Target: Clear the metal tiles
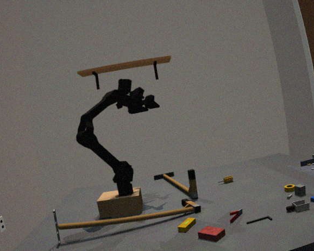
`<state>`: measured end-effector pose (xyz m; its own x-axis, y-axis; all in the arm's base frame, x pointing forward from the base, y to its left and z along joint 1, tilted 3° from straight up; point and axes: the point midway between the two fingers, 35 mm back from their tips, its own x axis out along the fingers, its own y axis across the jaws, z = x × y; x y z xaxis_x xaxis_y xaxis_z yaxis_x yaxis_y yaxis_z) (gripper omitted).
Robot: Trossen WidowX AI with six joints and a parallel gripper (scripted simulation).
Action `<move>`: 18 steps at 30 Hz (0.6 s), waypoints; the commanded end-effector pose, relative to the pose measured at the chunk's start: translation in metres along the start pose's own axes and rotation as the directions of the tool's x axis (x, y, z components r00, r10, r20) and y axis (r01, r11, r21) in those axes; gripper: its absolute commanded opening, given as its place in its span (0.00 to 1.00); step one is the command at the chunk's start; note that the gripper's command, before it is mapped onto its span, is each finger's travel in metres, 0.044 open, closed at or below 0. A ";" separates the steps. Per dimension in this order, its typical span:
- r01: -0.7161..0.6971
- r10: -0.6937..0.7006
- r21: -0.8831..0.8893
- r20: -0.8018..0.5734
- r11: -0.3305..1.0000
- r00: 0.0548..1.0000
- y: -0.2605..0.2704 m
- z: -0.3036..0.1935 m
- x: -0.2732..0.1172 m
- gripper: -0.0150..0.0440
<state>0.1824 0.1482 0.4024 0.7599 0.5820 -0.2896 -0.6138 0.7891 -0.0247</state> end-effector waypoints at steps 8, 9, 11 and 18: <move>-0.180 0.177 -0.045 -0.067 0.983 0.982 0.038 -0.014 -0.007 1.00; -0.197 0.194 -0.048 -0.073 0.979 0.978 0.041 -0.016 -0.008 1.00; -0.232 0.226 -0.055 -0.087 0.971 0.970 0.048 -0.019 -0.010 1.00; -0.349 0.336 -0.075 -0.138 0.934 0.932 0.071 -0.029 -0.019 1.00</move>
<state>0.1260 0.1845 0.3809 0.5088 0.7641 -0.3966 -0.8312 0.5559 0.0045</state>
